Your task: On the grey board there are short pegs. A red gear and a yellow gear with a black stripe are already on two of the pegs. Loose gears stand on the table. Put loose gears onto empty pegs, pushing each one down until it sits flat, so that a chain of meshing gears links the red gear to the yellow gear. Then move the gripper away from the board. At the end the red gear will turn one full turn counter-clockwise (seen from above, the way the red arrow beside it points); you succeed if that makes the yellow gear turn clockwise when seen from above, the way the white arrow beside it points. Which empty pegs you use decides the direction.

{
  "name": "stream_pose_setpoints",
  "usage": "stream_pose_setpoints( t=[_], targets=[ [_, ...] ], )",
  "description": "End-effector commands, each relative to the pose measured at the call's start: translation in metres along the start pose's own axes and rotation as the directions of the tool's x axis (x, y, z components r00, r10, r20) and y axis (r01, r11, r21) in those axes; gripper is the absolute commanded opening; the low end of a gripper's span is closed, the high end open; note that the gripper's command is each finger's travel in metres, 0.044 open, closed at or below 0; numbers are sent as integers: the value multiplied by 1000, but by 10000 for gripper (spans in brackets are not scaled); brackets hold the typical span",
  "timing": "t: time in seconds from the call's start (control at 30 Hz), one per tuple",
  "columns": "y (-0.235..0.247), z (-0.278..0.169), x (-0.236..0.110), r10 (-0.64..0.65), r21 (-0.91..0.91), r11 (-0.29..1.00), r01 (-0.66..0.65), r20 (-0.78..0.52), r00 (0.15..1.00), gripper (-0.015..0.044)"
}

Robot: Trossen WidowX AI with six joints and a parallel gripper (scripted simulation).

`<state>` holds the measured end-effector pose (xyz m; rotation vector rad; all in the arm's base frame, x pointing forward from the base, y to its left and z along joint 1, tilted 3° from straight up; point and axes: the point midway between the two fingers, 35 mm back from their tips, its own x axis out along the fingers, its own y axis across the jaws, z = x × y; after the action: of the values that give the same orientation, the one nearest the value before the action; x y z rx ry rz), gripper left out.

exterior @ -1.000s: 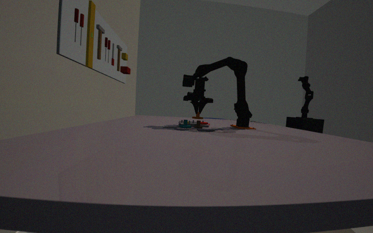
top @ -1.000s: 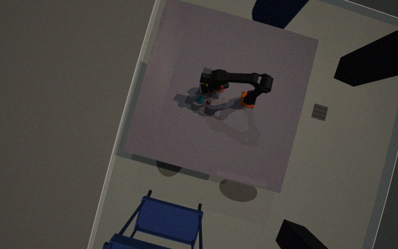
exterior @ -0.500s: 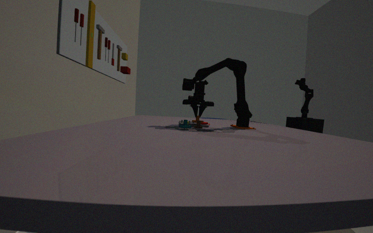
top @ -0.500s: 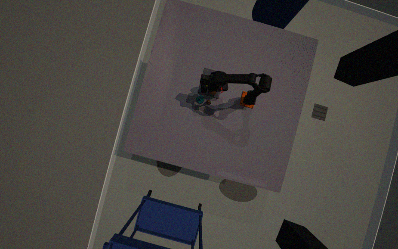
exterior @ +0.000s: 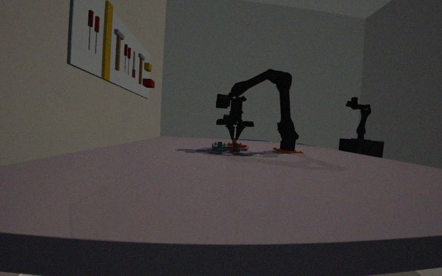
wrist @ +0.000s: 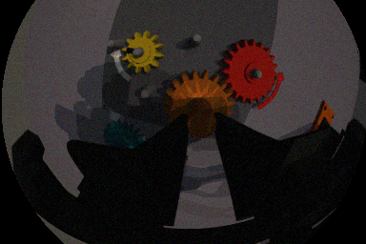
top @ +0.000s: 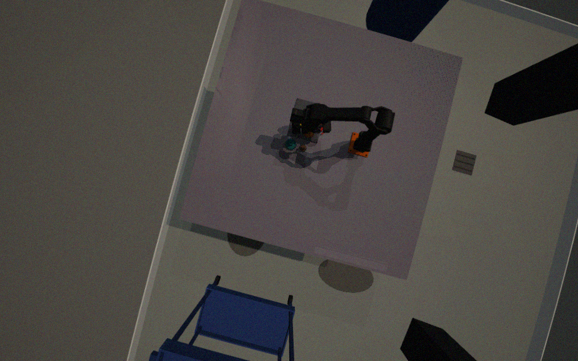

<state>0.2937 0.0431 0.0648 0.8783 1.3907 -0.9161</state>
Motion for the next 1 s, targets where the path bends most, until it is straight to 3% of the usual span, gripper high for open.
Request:
stream_pose_setpoints(
  t=[0.0,0.47,0.97],
  targets=[
    [0,0,1,-2,-63,998,2,2,1000,0],
    [-1,1,3,-2,-235,972,3,2,1000,0],
    [-1,0,5,-2,-23,1000,2,2,1000,0]
  ],
)
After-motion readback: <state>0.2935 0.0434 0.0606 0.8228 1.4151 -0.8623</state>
